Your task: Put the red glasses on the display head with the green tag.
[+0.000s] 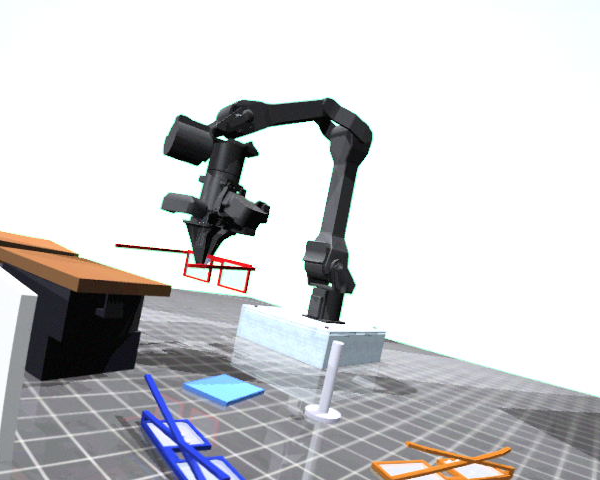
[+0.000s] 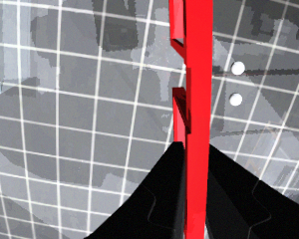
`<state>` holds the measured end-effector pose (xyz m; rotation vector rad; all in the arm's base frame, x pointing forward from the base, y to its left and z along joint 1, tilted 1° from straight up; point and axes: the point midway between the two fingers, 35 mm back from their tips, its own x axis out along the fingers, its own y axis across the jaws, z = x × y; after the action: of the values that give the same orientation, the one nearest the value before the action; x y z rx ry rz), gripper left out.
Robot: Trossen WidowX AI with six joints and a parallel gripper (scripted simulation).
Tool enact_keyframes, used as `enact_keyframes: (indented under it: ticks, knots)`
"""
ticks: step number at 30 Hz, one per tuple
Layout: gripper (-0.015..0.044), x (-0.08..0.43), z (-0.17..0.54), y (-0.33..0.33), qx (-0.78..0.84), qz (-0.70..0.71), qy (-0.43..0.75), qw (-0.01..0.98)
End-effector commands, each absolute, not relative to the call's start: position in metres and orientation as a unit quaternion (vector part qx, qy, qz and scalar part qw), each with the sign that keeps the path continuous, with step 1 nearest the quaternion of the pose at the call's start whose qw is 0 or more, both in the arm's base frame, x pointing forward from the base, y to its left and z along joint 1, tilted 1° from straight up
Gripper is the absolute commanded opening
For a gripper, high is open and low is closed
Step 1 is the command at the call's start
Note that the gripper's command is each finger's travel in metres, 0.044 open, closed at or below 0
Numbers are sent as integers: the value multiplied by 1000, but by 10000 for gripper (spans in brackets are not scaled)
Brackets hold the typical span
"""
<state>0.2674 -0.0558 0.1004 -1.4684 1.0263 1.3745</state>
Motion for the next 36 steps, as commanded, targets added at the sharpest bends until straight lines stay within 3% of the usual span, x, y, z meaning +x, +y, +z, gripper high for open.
enact_keyframes:
  ticks: [1, 36]
  knots:
    - [0, 265, 97, -56, -594, 541, 407, 435]
    - [0, 265, 66, -56, -593, 542, 400, 441]
